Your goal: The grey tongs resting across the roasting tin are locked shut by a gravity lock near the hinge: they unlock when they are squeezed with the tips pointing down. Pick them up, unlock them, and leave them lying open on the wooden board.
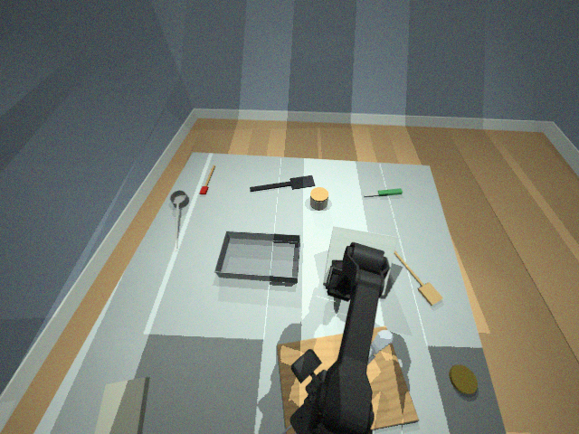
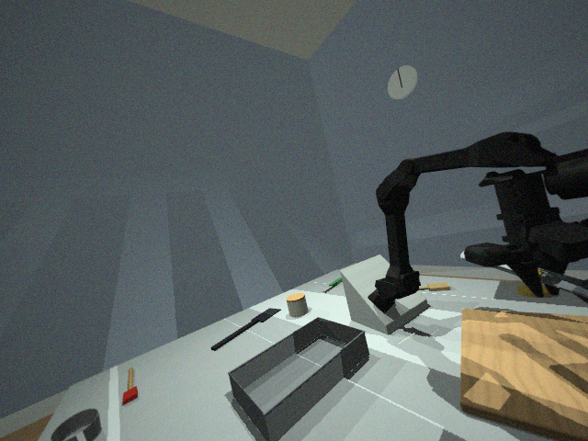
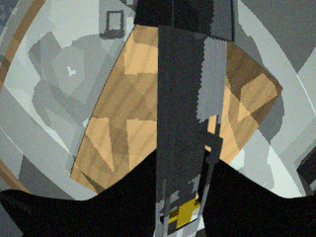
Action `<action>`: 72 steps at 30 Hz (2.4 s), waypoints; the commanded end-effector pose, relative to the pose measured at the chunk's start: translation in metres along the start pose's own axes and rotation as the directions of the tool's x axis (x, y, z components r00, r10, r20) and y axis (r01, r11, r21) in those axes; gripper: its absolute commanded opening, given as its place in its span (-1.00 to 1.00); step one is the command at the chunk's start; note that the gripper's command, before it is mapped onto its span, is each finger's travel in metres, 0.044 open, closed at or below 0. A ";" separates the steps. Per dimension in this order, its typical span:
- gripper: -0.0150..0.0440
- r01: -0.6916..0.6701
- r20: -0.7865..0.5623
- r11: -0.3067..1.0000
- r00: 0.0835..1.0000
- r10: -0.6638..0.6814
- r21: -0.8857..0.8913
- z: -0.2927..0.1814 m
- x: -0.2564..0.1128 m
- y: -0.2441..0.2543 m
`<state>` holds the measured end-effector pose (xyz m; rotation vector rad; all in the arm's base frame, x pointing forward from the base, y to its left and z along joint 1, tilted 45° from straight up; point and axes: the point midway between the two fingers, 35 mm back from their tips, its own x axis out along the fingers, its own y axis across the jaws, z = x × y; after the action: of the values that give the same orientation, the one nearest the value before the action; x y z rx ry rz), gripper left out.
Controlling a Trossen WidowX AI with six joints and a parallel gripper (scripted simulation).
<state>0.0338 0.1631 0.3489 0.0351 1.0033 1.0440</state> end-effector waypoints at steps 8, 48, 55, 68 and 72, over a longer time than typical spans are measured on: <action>-1.00 0.010 -0.011 1.000 1.000 -0.010 -0.010 0.000 0.001 0.002; -1.00 0.009 -0.011 1.000 1.000 -0.009 -0.010 0.005 0.065 0.004; -1.00 0.009 -0.011 1.000 1.000 -0.009 -0.010 0.004 0.076 0.004; -1.00 0.009 -0.012 1.000 1.000 -0.009 -0.010 0.002 0.097 0.002; -1.00 0.009 -0.012 1.000 1.000 -0.009 -0.009 0.001 0.104 0.002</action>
<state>0.0453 0.2364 0.2881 0.0189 1.0017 1.0503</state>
